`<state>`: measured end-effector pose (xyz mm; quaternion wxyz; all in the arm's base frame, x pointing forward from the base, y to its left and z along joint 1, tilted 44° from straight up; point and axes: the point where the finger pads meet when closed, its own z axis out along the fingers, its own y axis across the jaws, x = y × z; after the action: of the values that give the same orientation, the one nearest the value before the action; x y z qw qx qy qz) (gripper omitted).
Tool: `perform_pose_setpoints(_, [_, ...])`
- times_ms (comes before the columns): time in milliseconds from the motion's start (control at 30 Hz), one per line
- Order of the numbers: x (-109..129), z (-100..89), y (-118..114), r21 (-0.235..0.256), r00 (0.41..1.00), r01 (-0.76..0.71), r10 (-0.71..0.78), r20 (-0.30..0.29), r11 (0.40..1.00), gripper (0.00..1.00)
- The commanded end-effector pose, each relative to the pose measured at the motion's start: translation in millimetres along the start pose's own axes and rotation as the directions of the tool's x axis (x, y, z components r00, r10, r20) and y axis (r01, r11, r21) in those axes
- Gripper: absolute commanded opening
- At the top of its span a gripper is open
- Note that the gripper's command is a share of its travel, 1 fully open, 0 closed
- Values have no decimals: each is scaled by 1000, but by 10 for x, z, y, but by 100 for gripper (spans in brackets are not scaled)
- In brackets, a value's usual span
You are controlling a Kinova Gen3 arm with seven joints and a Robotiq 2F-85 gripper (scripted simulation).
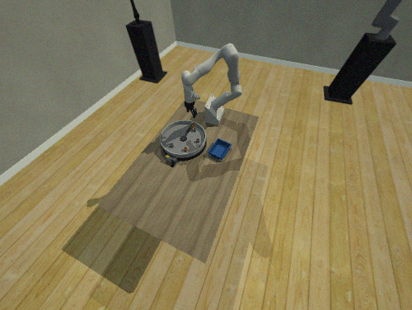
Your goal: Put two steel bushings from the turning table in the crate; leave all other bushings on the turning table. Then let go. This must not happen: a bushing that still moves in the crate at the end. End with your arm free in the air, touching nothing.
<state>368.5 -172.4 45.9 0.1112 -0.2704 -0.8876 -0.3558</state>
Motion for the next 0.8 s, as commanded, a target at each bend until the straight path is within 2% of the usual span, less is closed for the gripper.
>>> perform_pose_setpoints(0, [3,110,-162,-1,1000,-4,4,-1,1000,100])
perform_pose_setpoints(100, [0,297,-418,0,1000,-3,3,-1,1000,100])
perform_pose_setpoints(767, [-1,293,-416,0,1000,-3,3,0,1000,100])
